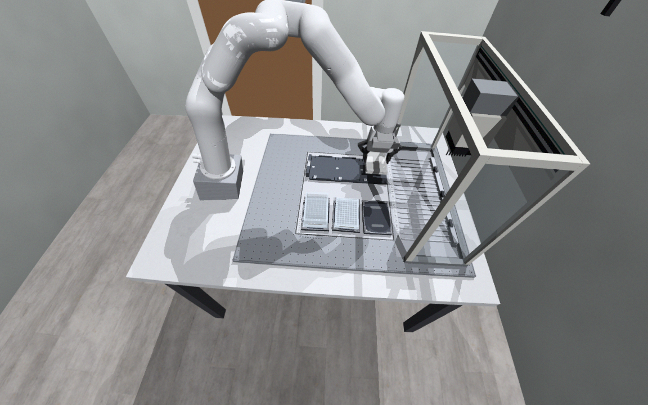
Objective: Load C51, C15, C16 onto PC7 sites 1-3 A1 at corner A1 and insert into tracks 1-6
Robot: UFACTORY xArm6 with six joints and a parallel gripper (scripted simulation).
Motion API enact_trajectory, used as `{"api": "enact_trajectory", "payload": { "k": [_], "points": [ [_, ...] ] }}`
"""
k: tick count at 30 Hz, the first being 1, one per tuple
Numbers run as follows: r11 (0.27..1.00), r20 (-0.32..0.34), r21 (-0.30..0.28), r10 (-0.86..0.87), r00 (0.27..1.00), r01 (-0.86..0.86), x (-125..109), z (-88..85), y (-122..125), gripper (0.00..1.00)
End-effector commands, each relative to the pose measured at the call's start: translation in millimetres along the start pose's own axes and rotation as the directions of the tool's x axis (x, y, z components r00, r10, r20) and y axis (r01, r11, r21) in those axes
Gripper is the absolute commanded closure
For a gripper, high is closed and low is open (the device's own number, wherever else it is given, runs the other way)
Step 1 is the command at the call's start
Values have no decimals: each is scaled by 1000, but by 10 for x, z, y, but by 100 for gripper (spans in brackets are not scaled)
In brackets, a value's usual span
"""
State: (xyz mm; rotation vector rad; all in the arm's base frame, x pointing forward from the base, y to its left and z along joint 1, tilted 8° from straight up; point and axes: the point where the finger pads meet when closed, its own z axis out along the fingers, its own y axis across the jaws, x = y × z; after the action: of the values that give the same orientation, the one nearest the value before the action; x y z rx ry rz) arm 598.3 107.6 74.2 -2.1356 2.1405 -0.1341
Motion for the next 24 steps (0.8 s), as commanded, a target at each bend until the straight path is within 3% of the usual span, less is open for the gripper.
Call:
{"api": "enact_trajectory", "payload": {
  "k": [1,18,24],
  "points": [
    [1000,1,5,0,1000,0,-4,53,-20,100],
    [1000,1,5,0,1000,0,-4,303,-21,100],
    [1000,1,5,0,1000,0,-4,307,-21,100]
  ]
}}
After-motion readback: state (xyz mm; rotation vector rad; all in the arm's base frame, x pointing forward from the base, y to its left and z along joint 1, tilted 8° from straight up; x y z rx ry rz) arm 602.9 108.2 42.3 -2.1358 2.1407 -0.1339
